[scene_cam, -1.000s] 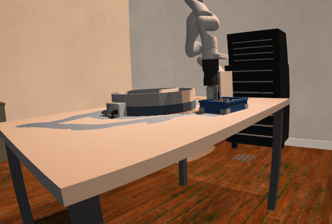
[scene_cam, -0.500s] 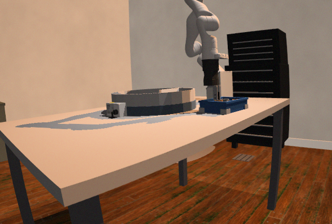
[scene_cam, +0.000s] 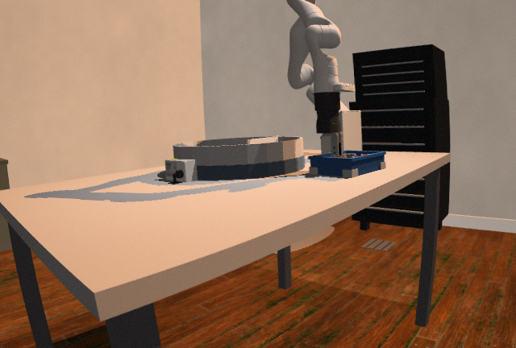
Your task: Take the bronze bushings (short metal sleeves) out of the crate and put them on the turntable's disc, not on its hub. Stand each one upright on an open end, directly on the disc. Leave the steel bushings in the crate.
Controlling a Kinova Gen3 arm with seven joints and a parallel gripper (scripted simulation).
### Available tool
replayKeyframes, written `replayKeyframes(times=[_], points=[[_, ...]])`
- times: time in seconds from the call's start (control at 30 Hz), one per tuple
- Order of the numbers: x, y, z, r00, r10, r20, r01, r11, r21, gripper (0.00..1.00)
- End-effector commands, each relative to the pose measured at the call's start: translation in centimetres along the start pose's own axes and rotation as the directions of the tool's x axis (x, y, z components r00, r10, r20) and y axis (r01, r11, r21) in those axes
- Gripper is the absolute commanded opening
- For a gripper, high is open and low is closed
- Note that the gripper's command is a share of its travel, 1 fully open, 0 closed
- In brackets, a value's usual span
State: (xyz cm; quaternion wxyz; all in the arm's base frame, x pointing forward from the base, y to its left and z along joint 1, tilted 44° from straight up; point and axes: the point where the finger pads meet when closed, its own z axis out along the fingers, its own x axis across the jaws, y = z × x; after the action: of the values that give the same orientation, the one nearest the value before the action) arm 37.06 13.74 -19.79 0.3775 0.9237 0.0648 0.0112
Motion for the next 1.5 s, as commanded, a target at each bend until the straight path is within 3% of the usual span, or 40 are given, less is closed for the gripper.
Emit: replayKeyframes(times=[0.0, 0.53, 1.47], points=[[0.0, 0.0, 0.1, 1.0, 0.0, -0.001, 0.0, 1.0, 0.001, 0.36], [0.0, 0.0, 2.1, 1.0, 0.0, -0.001, 0.0, 1.0, 0.001, 0.36], [0.0, 0.0, 2.2, 1.0, 0.0, -0.001, 0.0, 1.0, 0.001, 0.36]])
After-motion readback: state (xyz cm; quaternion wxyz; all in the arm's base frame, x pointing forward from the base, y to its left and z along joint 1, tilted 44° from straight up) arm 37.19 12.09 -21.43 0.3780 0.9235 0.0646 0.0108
